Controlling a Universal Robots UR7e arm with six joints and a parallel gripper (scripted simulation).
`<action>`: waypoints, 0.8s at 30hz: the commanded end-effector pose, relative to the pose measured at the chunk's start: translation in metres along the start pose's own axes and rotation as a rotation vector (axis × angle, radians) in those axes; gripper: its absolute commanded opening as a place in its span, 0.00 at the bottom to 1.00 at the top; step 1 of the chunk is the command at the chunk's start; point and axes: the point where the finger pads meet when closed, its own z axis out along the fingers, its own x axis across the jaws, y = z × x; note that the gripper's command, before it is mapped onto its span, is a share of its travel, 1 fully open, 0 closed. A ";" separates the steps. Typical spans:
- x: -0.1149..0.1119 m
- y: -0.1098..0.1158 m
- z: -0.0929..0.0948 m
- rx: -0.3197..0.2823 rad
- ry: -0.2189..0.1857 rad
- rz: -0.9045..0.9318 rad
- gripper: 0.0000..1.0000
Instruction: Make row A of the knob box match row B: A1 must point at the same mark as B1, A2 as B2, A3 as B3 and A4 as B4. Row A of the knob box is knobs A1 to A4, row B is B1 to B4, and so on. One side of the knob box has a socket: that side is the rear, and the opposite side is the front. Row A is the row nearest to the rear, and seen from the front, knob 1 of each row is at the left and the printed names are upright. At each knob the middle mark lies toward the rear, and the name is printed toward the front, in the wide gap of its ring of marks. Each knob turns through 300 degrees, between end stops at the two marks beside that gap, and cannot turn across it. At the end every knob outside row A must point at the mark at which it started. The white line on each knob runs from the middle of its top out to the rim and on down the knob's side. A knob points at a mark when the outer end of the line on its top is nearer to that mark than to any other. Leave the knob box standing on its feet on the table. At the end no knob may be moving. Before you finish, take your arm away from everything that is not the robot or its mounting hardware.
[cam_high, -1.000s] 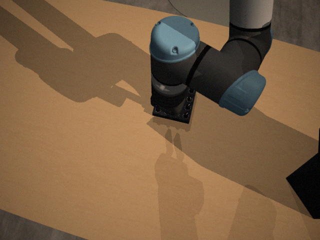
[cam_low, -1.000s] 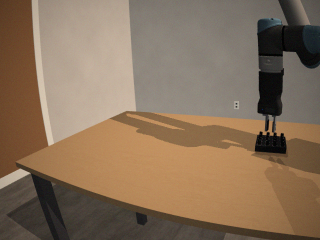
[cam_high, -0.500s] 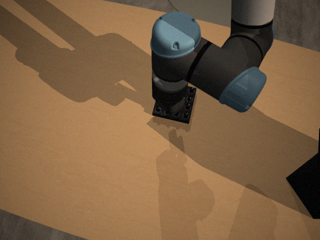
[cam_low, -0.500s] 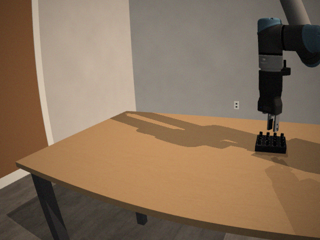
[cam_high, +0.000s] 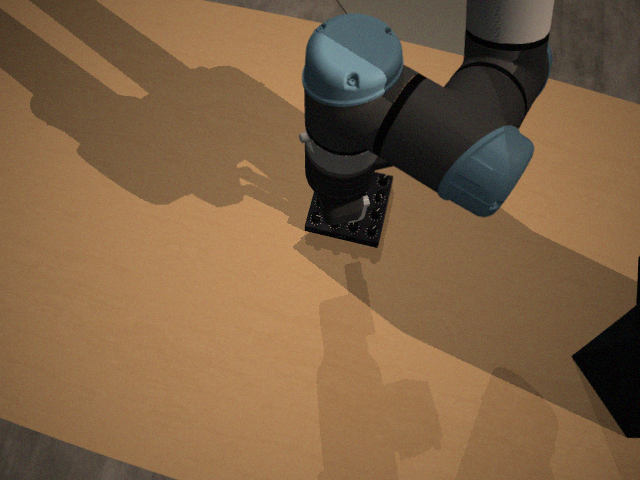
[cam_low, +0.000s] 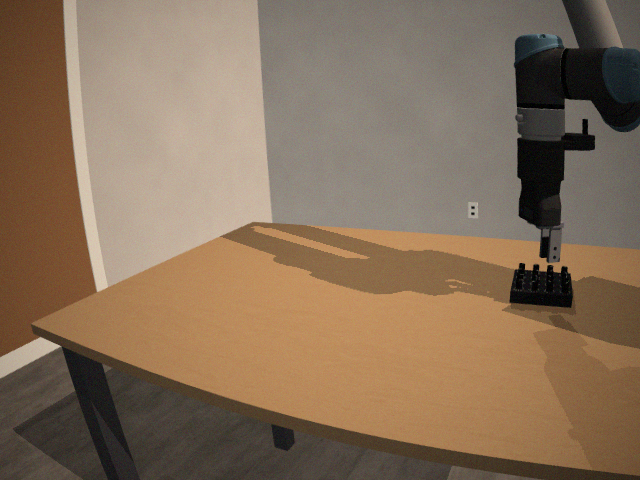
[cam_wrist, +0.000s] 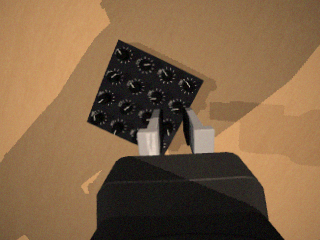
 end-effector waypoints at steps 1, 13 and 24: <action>0.001 -0.001 -0.001 0.005 -0.001 0.156 0.46; 0.005 0.000 -0.004 0.004 -0.002 0.513 0.46; 0.006 0.003 -0.006 0.004 -0.003 0.872 0.46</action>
